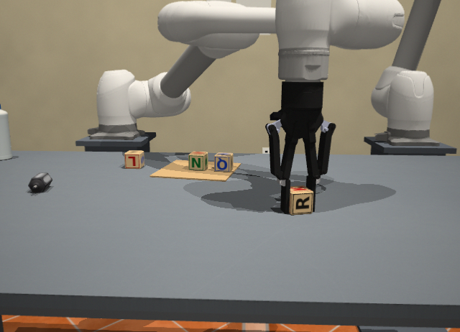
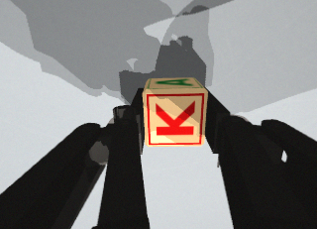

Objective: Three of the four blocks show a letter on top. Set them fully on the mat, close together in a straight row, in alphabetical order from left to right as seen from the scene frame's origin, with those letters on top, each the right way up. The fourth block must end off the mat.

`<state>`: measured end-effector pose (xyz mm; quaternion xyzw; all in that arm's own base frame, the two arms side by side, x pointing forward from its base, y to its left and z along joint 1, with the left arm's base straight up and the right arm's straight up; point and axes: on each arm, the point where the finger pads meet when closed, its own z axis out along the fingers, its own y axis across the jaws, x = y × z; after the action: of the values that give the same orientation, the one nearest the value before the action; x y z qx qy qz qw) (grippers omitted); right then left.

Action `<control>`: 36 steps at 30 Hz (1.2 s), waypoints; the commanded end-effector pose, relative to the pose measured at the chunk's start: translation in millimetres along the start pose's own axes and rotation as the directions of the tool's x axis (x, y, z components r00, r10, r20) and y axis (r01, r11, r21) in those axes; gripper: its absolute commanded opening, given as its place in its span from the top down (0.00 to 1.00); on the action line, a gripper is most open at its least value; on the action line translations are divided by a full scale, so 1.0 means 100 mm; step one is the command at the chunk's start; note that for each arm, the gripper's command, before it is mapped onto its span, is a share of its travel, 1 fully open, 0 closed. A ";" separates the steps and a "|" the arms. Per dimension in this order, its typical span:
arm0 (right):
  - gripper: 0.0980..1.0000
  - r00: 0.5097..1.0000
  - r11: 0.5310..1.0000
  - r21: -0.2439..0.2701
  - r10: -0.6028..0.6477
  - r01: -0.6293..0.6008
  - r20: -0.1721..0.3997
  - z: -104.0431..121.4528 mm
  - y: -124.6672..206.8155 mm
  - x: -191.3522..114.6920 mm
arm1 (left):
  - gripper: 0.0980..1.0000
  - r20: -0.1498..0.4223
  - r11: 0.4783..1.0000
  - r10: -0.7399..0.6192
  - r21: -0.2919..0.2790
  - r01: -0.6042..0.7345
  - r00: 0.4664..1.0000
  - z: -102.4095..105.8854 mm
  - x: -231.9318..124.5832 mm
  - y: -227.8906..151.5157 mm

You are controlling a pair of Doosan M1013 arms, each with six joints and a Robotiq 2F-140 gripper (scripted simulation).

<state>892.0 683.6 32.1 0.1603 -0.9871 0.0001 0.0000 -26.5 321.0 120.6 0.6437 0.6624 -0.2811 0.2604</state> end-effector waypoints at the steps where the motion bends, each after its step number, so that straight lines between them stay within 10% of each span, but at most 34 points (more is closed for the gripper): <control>1: 0.74 1.000 1.000 -0.001 0.000 0.000 0.002 -0.02 0.00 0.00 | 0.00 -0.001 1.000 0.000 0.000 0.000 1.000 0.00 0.00 0.00; 29: 0.74 1.000 1.000 -0.001 0.000 0.000 0.002 -0.03 0.00 0.00 | 0.00 -0.001 1.000 0.000 0.000 0.000 1.000 0.00 0.00 0.00; 36: 0.74 1.000 1.000 -0.001 0.000 0.000 0.002 -0.38 0.00 0.00 | 0.00 -0.001 1.000 0.000 0.000 0.000 1.000 0.00 0.00 0.00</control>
<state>891.9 683.4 48.6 0.1603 -0.9871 0.0002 0.0001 -26.5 321.0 120.6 0.6437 0.6624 -0.2811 0.2604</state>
